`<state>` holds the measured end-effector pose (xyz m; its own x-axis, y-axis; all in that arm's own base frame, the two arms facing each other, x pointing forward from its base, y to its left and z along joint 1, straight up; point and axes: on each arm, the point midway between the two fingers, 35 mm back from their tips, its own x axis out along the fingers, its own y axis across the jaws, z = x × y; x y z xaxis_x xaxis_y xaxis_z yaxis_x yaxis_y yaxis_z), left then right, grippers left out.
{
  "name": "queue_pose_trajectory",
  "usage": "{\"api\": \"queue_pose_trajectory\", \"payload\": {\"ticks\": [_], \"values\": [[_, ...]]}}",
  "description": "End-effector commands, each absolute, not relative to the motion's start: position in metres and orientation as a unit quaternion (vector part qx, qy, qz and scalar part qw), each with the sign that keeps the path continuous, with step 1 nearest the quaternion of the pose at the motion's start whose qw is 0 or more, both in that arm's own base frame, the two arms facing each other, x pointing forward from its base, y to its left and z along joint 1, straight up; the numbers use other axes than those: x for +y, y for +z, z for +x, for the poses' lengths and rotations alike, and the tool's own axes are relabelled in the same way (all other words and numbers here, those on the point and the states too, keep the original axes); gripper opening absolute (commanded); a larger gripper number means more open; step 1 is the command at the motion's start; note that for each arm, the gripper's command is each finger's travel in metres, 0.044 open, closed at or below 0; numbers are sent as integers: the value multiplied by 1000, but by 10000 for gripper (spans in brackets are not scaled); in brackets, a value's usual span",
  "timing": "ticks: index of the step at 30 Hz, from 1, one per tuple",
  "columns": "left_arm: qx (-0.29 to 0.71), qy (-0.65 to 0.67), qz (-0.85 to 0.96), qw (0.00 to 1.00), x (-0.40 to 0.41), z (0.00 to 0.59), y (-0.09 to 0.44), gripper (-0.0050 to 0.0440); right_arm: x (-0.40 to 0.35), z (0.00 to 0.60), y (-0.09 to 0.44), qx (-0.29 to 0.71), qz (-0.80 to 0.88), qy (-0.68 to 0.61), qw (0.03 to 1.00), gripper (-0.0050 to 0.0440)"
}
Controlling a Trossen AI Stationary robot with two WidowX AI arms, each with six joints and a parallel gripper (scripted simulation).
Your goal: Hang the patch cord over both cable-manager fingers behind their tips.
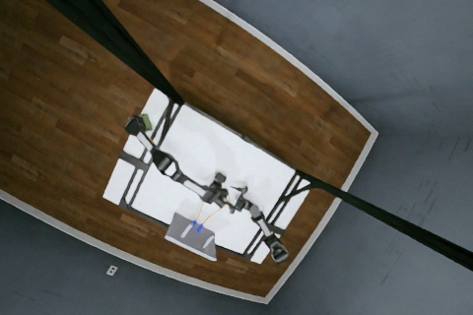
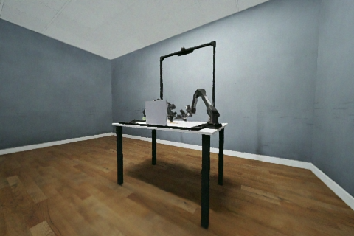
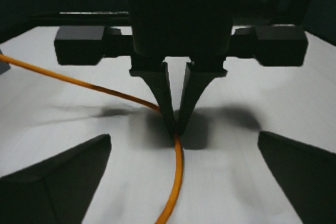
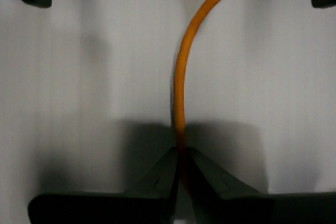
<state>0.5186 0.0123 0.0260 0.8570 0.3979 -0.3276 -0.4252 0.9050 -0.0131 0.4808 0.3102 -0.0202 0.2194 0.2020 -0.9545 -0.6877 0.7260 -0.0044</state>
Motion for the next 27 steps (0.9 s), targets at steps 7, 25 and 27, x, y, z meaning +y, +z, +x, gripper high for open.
{"api": "queue_pose_trajectory", "payload": {"ticks": [7, 25, 27], "values": [[153, 216, -44, 963, 14, 520, 32, 440, 313, 487, -3, 534, -219, 296, 761, 20], [153, 216, -44, 963, 14, 520, 32, 440, 314, 489, 22, 520, -216, 295, 772, 20], [153, 216, -44, 963, 14, 520, 32, 440, 314, 489, 24, 519, -216, 295, 773, 20]]}}
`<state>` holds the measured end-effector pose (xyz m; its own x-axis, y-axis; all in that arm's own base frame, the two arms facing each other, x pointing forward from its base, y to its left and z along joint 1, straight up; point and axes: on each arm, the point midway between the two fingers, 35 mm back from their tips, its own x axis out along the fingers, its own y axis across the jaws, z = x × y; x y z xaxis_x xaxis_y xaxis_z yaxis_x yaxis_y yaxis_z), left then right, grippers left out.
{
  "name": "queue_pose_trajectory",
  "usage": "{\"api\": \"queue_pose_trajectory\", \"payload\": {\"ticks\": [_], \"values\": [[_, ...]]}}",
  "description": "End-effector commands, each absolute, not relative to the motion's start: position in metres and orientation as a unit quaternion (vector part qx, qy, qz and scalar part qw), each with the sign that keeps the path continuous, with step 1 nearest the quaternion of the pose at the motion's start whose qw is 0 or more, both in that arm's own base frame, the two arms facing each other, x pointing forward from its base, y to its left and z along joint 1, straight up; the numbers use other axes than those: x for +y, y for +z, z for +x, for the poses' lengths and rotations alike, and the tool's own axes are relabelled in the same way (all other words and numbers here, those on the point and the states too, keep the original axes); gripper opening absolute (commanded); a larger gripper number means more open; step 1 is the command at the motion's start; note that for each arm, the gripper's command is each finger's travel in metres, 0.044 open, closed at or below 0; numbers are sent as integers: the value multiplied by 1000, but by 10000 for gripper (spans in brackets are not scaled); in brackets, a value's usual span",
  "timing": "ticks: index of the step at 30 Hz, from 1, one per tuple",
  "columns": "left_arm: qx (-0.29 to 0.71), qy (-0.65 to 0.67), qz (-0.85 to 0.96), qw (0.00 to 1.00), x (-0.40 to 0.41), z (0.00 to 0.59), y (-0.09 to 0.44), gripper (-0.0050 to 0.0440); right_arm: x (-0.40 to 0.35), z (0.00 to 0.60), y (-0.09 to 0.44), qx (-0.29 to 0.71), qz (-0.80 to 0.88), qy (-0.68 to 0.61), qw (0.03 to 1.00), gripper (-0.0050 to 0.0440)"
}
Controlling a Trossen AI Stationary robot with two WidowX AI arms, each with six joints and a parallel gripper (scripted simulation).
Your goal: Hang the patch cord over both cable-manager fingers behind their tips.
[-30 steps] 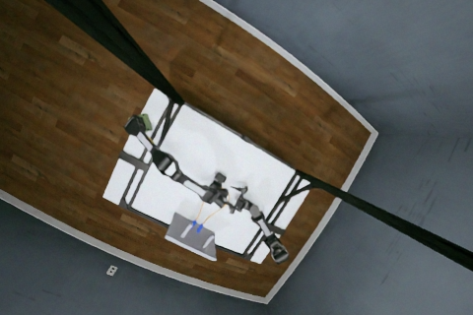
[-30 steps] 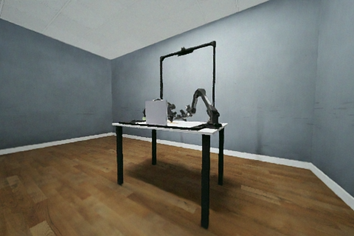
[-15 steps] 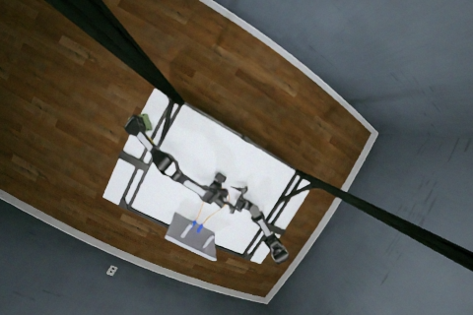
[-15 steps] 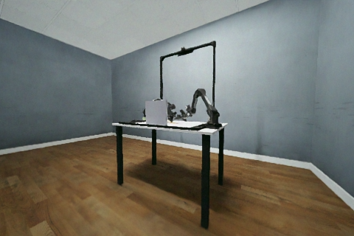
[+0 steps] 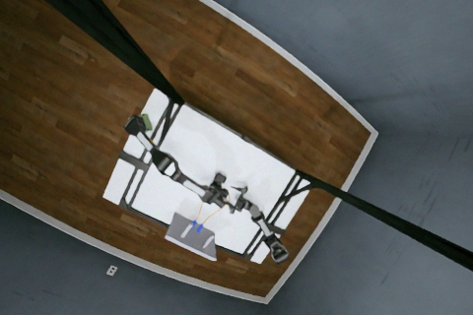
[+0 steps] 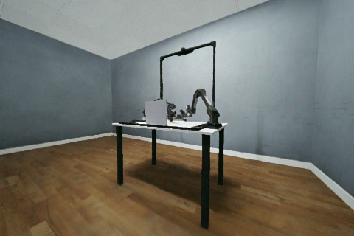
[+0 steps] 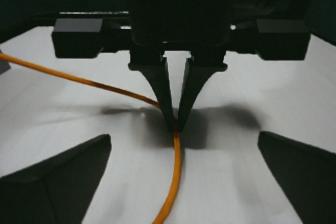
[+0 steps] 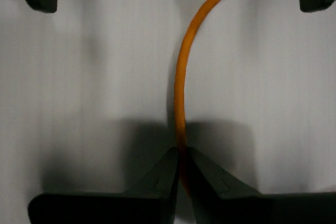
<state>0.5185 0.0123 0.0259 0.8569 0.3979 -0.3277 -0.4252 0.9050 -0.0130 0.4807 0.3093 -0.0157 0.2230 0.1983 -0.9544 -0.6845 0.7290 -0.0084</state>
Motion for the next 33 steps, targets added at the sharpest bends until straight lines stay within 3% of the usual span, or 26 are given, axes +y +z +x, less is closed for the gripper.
{"api": "queue_pose_trajectory", "payload": {"ticks": [1, 33], "values": [[153, 216, -44, 963, 14, 520, 32, 440, 314, 489, 26, 518, -215, 295, 773, 20], [153, 216, -44, 963, 14, 520, 32, 440, 314, 488, 79, 493, -208, 291, 794, 20]]}}
